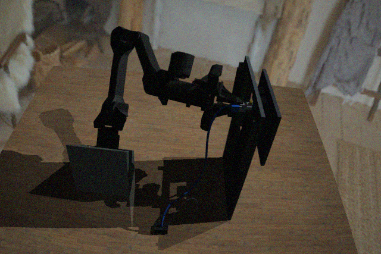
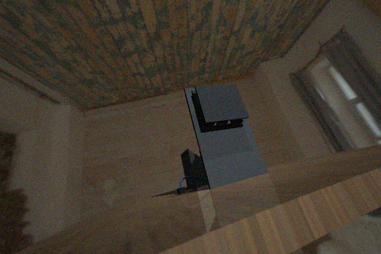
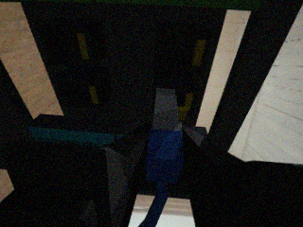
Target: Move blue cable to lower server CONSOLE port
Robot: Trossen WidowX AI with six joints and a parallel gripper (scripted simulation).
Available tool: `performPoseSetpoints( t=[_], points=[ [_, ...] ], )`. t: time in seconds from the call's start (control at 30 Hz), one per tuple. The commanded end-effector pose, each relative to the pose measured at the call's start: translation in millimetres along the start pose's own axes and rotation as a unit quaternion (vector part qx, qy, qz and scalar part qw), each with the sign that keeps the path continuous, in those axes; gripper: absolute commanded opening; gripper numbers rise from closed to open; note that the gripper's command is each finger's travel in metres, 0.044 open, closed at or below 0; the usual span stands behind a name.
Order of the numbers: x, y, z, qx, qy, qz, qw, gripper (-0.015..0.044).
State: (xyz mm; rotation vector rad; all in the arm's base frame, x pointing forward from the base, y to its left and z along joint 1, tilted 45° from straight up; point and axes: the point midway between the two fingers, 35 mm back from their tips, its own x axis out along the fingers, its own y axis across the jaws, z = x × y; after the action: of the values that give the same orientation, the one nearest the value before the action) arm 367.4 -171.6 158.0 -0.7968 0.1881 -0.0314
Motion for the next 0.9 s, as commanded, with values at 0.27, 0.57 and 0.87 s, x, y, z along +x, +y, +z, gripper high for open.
performPoseSetpoints(
  t=[0.27,0.57,0.87],
  points=[
    [-7,0,-2,-0.002,0.001,0.000,1.000,0.0000],
    [-12,0,-3,-0.002,0.001,0.000,1.000,0.0000],
    [-16,0,-4,-0.002,0.001,0.000,1.000,0.0000]
  ],
)
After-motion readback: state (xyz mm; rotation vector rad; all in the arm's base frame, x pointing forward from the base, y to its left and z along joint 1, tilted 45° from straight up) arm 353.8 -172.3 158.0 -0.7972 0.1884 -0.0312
